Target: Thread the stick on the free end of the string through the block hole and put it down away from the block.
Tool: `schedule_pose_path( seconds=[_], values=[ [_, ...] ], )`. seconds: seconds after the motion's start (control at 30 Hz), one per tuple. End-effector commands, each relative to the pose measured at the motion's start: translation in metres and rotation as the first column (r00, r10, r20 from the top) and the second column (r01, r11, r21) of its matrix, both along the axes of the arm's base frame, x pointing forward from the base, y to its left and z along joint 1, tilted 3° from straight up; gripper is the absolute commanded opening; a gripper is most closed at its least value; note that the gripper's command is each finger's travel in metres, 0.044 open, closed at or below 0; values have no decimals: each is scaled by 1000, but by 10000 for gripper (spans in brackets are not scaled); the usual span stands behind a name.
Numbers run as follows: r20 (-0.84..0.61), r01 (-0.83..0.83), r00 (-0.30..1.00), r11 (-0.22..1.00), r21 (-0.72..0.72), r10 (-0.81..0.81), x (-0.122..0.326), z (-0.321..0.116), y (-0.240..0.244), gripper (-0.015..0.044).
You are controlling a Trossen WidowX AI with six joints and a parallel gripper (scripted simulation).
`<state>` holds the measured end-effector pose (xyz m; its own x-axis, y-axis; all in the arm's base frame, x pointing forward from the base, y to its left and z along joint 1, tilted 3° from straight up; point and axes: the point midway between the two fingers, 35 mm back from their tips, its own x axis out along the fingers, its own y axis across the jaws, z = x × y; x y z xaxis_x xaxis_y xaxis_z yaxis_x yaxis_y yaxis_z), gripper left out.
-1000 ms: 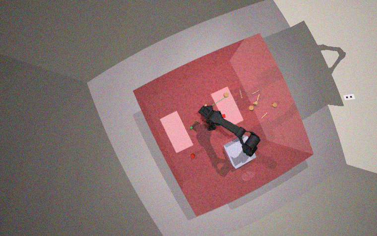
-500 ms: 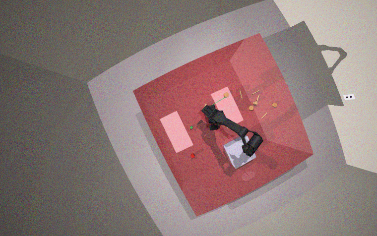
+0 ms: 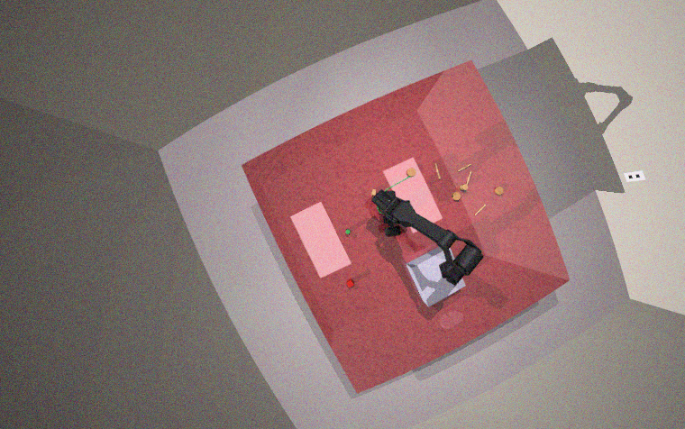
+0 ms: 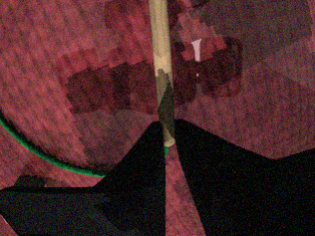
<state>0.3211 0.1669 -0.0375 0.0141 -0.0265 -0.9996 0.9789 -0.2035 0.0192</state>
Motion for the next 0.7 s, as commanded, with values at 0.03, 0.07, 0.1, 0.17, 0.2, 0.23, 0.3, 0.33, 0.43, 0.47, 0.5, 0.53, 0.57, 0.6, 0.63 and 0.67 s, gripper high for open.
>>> schedule_pose_path(
  seconds=[0.03, 0.07, 0.1, 0.17, 0.2, 0.23, 0.3, 0.33, 0.43, 0.47, 0.5, 0.53, 0.57, 0.6, 0.63, 0.67],
  values=[
    [3, -4, 1000, 1000, 4, 4, -1, 2, -3, 0],
    [3, -4, 1000, 1000, 4, 4, -1, 3, -2, 0],
    [3, -4, 1000, 1000, 4, 4, -1, 3, -2, 0],
    [3, -4, 1000, 1000, 4, 4, -2, 3, -3, 0],
    [3, -4, 1000, 1000, 4, 4, -2, 3, -4, 0],
    [3, -4, 1000, 1000, 4, 4, -2, 3, -4, 0],
    [3, -4, 1000, 1000, 3, 4, -2, 3, -7, 0],
    [3, -4, 1000, 1000, 3, 4, -3, 3, -8, 0],
    [3, -4, 1000, 1000, 3, 4, -3, 3, -12, 0],
    [3, -4, 1000, 1000, 2, 4, -4, 3, -14, 0],
    [3, -4, 1000, 1000, 2, 4, -4, 3, -16, 0],
    [3, -4, 1000, 1000, 2, 4, -4, 3, -17, 0],
    [3, -4, 1000, 1000, 2, 4, -5, 3, -19, 0],
    [3, -4, 1000, 1000, 2, 4, -5, 3, -20, 0],
    [3, -4, 1000, 1000, 2, 4, -5, 3, -22, 0],
    [3, -4, 1000, 1000, 2, 4, -6, 3, -23, 0]
  ],
)
